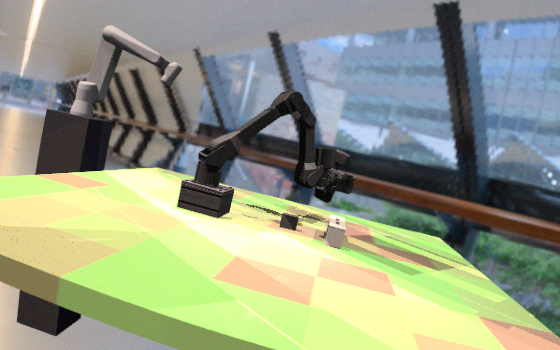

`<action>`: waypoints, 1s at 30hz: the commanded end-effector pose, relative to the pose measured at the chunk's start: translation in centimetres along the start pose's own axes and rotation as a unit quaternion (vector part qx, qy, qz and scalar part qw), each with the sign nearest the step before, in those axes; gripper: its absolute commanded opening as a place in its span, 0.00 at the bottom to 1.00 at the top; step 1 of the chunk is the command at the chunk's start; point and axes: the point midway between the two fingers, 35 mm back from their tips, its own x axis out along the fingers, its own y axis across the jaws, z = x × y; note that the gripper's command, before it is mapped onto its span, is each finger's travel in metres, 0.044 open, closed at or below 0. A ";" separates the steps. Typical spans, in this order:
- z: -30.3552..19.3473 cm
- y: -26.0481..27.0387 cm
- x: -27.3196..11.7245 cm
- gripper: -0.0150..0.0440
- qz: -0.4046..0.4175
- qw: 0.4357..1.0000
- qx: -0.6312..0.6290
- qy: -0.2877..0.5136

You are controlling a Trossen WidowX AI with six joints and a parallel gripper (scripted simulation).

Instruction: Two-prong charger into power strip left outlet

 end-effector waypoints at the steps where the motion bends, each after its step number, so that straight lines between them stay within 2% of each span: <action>1: 0.0 0.0 0.0 0.98 -0.001 1.000 0.000 -0.001; 2: 0.2 0.0 0.0 1.00 -0.002 1.000 -0.002 -0.003; 30: 6.3 -0.5 -3.6 1.00 -0.161 0.971 -0.105 -0.139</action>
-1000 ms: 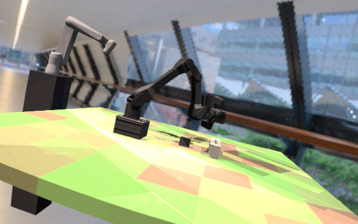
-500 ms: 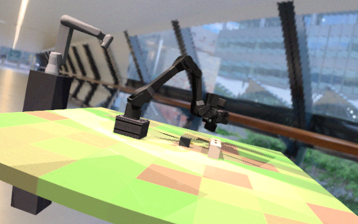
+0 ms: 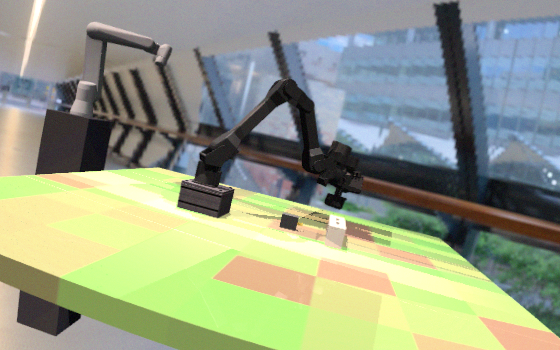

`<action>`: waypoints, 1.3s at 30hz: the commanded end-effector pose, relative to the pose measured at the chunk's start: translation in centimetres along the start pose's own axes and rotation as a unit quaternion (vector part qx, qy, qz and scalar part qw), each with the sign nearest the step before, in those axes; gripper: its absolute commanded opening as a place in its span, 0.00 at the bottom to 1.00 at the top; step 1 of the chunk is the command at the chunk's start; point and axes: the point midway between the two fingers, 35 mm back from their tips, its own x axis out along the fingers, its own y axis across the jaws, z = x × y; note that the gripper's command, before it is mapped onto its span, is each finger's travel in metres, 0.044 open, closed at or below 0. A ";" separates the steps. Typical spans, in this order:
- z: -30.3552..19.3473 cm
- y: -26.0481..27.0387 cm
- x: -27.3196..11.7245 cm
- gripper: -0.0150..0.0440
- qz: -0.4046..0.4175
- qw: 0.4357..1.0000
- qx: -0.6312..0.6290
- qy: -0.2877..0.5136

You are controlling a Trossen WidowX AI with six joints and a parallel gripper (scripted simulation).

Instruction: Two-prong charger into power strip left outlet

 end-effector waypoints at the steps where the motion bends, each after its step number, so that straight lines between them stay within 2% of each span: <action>1: 0.8 0.0 -0.6 1.00 -0.025 0.999 -0.021 -0.017; 22: 2.4 -4.0 -5.1 1.00 -0.205 0.972 -0.103 -0.044; 39: 1.4 -8.1 -11.2 1.00 -0.365 0.920 -0.142 -0.005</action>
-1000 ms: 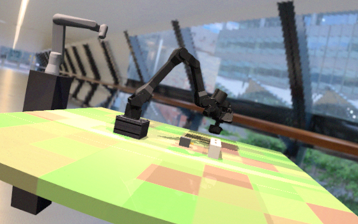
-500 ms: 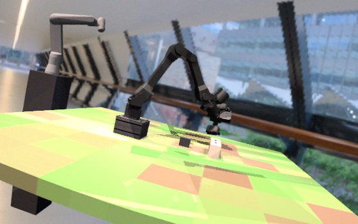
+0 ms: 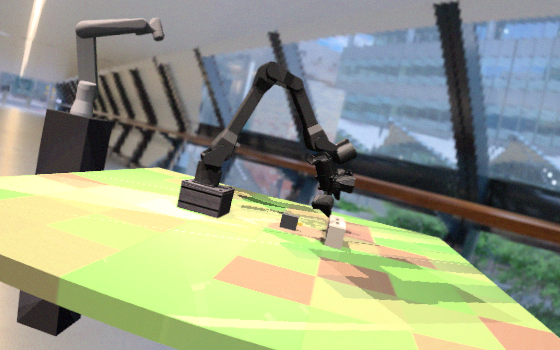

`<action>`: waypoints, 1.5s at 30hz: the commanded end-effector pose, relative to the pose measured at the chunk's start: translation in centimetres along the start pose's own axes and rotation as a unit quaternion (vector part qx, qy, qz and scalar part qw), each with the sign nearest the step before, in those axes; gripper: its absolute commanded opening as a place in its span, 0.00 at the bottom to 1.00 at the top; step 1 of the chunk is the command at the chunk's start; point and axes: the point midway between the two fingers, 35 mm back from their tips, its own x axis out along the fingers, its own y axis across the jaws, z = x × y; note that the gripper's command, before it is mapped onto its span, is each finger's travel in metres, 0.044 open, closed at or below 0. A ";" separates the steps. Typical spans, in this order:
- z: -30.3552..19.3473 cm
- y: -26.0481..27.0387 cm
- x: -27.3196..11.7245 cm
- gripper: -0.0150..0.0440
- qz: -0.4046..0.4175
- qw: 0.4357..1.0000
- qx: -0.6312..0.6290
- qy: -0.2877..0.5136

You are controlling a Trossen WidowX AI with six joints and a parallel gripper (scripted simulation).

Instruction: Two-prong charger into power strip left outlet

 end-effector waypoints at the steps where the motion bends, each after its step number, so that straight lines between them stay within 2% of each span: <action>1: -0.5 -1.4 -1.0 1.00 -0.034 0.999 -0.019 0.010; 16: -1.5 -8.0 -5.7 1.00 -0.178 0.979 -0.074 0.067; 33: -4.2 -13.8 -13.0 1.00 -0.301 0.925 -0.134 0.187; 45: -4.6 -14.8 -12.3 1.00 -0.305 0.923 -0.136 0.193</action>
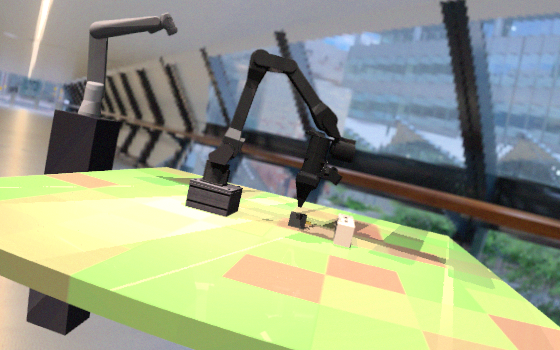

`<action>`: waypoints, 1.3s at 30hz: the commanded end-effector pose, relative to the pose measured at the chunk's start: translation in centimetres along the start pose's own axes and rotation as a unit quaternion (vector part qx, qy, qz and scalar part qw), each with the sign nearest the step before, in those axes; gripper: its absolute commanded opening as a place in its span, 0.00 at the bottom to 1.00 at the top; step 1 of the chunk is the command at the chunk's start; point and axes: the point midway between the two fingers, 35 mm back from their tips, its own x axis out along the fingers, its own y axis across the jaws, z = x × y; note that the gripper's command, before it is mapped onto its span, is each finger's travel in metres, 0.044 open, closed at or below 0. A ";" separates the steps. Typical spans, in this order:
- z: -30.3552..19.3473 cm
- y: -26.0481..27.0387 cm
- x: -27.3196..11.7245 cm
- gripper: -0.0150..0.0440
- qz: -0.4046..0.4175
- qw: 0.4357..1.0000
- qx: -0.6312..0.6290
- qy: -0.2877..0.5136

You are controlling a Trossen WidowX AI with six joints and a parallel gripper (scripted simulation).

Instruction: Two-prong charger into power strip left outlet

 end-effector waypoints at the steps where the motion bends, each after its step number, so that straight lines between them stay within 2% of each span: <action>1: -0.1 -0.1 0.9 1.00 -0.003 1.000 -0.003 0.003; 37: 0.2 -0.2 5.9 1.00 -0.003 1.000 -0.003 0.003; 39: 0.3 -0.1 5.5 0.91 -0.001 1.000 -0.001 0.002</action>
